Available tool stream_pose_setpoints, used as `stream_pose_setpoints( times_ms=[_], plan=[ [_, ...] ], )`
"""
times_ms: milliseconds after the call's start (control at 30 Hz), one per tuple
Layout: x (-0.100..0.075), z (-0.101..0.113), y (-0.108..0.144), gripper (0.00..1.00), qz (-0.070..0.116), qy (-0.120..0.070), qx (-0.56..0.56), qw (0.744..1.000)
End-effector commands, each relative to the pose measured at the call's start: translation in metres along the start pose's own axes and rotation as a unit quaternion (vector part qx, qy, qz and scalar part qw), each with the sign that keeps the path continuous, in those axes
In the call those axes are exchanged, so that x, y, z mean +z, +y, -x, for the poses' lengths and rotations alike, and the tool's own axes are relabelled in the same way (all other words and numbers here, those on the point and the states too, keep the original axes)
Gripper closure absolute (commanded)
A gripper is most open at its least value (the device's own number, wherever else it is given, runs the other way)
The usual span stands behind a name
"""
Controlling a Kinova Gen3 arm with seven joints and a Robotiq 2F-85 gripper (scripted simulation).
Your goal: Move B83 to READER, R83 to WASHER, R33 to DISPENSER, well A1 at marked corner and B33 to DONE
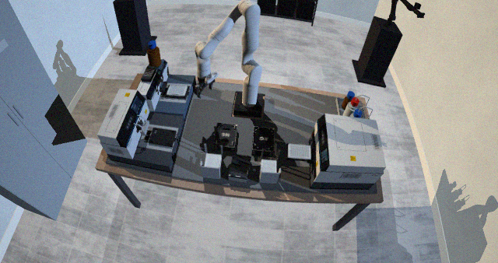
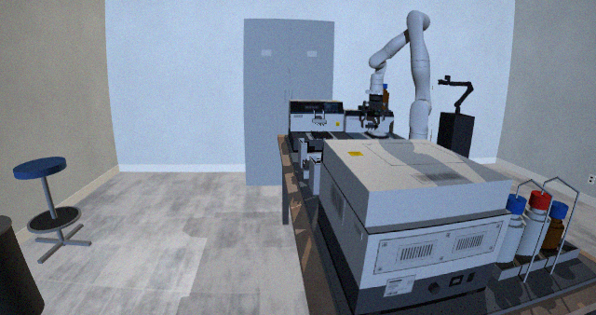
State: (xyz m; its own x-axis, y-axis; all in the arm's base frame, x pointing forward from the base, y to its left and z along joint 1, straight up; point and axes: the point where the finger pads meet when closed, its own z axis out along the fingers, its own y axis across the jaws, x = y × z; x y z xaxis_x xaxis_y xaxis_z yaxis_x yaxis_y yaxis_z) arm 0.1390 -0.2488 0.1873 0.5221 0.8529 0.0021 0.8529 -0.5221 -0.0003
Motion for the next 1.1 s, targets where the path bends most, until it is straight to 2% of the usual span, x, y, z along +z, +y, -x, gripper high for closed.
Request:
stream_pose_setpoints(
  times_ms=[0, 533, 633, 733, 1067],
  plan=[
    [0.0, -0.01, 0.008, 0.0, 0.0, -0.001, 0.042, 0.999],
    [0.0, -0.046, 0.036, 0.0, 0.0, -0.001, 0.042, 0.999],
    [0.0, -0.056, 0.036, 0.0, 0.0, -0.001, 0.097, 0.995],
    [0.0, -0.059, 0.037, 0.0, 0.0, -0.001, 0.097, 0.995],
    [0.0, -0.093, 0.039, 0.0, 0.0, -0.001, 0.097, 0.995]
  ],
)
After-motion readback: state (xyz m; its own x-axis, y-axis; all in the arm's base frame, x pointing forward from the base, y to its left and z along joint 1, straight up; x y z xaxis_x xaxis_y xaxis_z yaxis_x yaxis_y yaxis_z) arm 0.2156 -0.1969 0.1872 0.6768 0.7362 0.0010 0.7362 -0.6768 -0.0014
